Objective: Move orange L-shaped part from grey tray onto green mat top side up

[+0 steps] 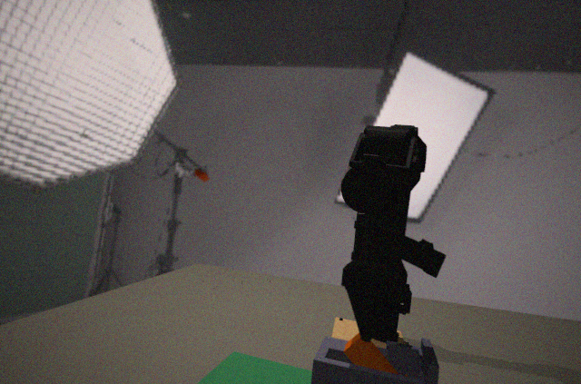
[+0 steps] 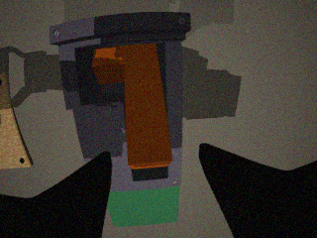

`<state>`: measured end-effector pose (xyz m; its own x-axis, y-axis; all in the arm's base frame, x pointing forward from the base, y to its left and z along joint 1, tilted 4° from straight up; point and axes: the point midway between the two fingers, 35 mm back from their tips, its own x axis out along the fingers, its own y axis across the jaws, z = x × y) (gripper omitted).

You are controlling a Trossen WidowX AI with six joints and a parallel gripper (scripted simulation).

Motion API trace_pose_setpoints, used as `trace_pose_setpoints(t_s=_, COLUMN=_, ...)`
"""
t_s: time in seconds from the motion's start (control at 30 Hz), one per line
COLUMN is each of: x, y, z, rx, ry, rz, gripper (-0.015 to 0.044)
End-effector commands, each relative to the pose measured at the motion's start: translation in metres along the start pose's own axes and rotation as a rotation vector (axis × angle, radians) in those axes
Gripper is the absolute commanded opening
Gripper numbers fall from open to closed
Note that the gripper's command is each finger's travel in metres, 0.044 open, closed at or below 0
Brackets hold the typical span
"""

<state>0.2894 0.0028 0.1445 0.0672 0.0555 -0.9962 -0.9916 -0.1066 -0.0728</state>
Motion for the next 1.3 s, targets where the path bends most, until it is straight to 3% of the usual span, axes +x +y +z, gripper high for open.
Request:
trace_pose_setpoints(t_s=0.0, x=0.010, y=0.002, z=0.001, rx=-0.002, ry=-0.005, rz=0.011, gripper=0.0280)
trace_pose_setpoints(t_s=0.7, x=0.035, y=0.003, z=0.001, rx=-0.002, ry=-0.005, rz=0.011, gripper=0.0280)
trace_pose_setpoints(t_s=0.87, x=0.032, y=0.001, z=0.000, rx=-0.007, ry=-0.001, rz=0.003, gripper=0.0149)
trace_pose_setpoints(t_s=1.2, x=0.032, y=0.001, z=0.000, rx=-0.007, ry=-0.001, rz=0.003, gripper=0.0082)
trace_pose_setpoints(t_s=1.27, x=0.032, y=0.001, z=0.000, rx=-0.007, ry=-0.001, rz=0.003, gripper=0.0030)
